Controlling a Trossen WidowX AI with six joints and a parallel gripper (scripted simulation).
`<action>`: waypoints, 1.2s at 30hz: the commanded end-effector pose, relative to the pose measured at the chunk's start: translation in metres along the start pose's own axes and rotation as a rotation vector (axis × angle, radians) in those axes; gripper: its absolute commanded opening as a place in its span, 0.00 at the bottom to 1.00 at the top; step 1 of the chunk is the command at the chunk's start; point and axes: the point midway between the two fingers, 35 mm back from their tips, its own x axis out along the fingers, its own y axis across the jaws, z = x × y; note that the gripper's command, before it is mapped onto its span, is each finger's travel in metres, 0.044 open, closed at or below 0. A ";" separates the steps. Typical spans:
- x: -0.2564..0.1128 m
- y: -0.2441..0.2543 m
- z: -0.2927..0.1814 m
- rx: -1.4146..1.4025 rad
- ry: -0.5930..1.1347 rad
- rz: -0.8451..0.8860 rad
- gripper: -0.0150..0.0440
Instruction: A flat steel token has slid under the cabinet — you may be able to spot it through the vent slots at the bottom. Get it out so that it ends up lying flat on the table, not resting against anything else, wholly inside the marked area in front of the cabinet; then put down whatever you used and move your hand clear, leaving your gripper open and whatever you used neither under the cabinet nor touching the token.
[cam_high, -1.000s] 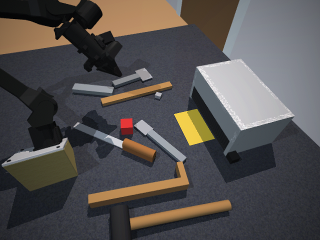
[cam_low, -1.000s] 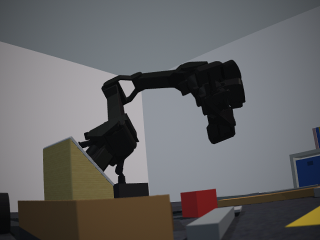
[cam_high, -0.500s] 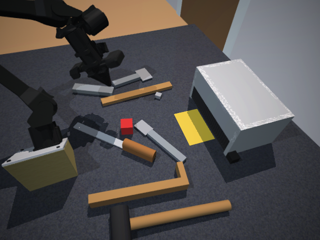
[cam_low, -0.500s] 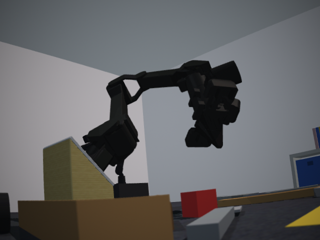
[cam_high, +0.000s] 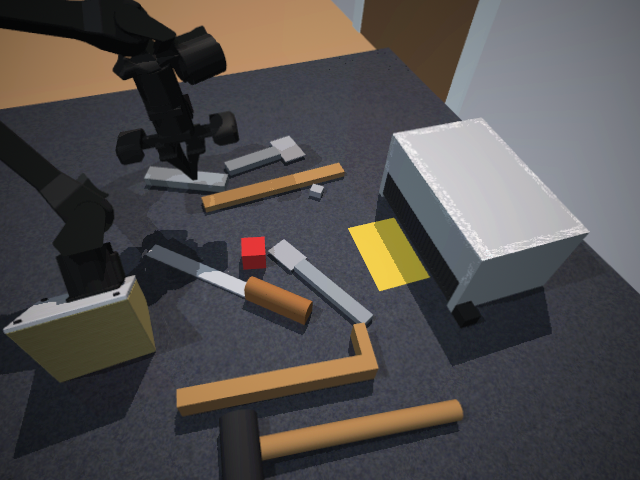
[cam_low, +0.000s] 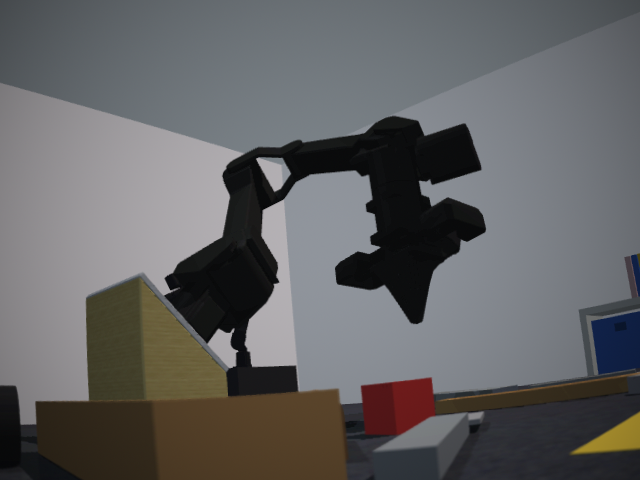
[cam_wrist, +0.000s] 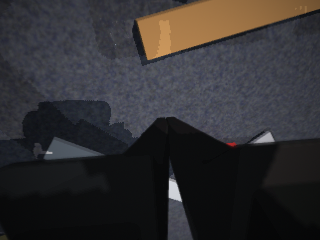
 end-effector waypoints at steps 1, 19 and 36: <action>0.000 0.009 0.005 -0.094 -0.053 0.068 0.25; 0.039 0.018 0.013 -0.202 -0.108 0.127 0.25; 0.089 0.031 0.021 -0.197 -0.126 0.127 0.25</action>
